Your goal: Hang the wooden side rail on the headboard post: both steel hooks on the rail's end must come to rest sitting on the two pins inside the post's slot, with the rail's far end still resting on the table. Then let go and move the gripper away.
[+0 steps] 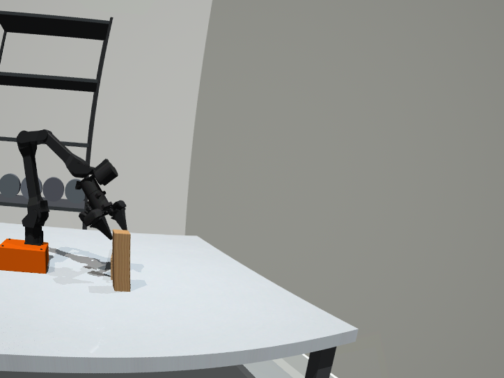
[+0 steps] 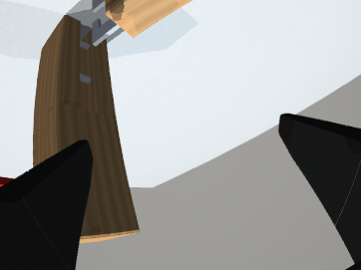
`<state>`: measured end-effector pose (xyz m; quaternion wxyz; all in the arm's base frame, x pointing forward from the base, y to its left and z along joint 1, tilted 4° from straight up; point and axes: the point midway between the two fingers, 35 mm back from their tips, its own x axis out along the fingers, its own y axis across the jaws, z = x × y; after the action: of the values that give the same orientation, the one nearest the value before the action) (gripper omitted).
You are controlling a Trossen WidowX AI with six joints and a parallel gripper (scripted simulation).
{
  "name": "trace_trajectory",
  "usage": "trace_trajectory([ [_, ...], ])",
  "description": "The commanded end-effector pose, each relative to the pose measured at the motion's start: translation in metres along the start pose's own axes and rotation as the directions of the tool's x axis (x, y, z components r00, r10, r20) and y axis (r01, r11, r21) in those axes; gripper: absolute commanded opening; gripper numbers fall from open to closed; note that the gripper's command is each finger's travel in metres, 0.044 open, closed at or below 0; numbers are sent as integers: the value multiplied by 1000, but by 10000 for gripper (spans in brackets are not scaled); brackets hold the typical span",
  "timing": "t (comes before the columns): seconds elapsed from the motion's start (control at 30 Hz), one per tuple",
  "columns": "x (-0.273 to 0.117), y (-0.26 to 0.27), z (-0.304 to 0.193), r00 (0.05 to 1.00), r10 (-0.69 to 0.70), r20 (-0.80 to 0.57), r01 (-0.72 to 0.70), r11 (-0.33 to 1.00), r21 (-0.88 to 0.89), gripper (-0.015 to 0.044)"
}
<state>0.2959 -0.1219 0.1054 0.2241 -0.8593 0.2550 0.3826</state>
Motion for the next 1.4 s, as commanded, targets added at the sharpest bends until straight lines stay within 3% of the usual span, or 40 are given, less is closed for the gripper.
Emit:
trace_trajectory([
  [0.0, -16, 62, 38, 984, 138, 113, -112, 970, -216, 440],
  [0.93, -17, 64, 40, 983, 144, 116, -117, 971, -211, 440],
  [1.13, -13, 59, 39, 983, 172, 62, -182, 956, 231, 440],
  [1.37, -9, 51, 39, 980, 199, -11, -126, 661, 739, 440],
])
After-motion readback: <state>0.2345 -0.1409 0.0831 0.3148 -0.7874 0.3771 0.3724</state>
